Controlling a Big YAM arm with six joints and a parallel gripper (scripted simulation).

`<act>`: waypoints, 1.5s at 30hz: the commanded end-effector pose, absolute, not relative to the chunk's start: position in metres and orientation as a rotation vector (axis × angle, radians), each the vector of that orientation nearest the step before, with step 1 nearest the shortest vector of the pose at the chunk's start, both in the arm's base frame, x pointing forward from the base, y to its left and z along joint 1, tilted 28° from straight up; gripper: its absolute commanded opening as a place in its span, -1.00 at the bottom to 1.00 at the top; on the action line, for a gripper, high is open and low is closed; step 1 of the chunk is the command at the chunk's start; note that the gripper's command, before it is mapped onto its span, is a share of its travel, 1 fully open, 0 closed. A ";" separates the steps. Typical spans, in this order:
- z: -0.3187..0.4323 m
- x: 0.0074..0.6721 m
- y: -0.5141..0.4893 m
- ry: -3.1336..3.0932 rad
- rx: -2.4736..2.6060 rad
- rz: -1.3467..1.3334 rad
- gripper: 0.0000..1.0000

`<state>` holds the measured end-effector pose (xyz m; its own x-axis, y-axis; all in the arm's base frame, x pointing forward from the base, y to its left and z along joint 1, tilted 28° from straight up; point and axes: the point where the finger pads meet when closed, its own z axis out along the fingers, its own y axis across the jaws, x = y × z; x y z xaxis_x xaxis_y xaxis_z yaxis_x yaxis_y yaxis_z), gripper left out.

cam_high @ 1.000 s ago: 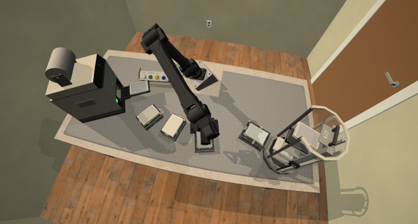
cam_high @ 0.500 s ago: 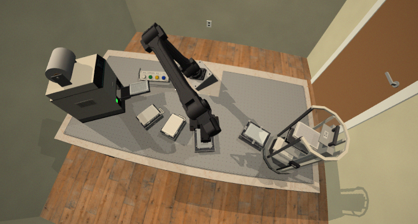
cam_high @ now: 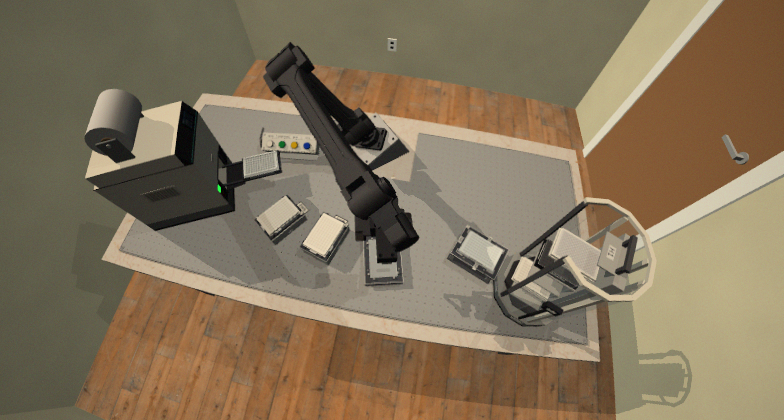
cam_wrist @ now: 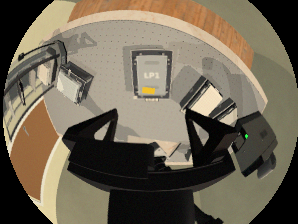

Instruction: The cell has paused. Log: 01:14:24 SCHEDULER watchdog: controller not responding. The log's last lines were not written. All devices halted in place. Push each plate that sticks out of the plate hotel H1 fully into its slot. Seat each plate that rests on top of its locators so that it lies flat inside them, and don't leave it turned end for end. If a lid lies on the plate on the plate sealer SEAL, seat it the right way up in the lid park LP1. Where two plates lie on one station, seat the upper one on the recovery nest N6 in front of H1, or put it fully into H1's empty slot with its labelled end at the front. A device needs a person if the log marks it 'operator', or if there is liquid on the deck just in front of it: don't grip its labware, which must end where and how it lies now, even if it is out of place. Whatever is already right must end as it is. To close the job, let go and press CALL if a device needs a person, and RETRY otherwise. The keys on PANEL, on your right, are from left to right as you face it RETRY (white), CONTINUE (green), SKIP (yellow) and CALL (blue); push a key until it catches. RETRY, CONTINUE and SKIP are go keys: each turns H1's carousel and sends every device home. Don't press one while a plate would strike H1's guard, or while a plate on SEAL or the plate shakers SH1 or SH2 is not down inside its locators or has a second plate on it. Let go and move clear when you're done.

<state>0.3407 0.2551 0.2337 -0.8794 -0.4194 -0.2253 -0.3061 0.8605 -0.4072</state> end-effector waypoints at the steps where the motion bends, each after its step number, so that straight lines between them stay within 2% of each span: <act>1: 0.269 0.340 0.270 2.686 -0.523 -0.466 1.00; 10: 0.273 0.337 0.274 2.695 -0.529 -0.478 1.00; 23: 0.270 0.336 0.218 2.730 -0.007 -0.423 1.00; 45: 0.292 0.339 0.156 2.733 -0.038 -0.428 1.00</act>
<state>0.3421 0.1742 0.2866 -0.9260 -0.0775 -0.3696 0.0358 0.9563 -0.2902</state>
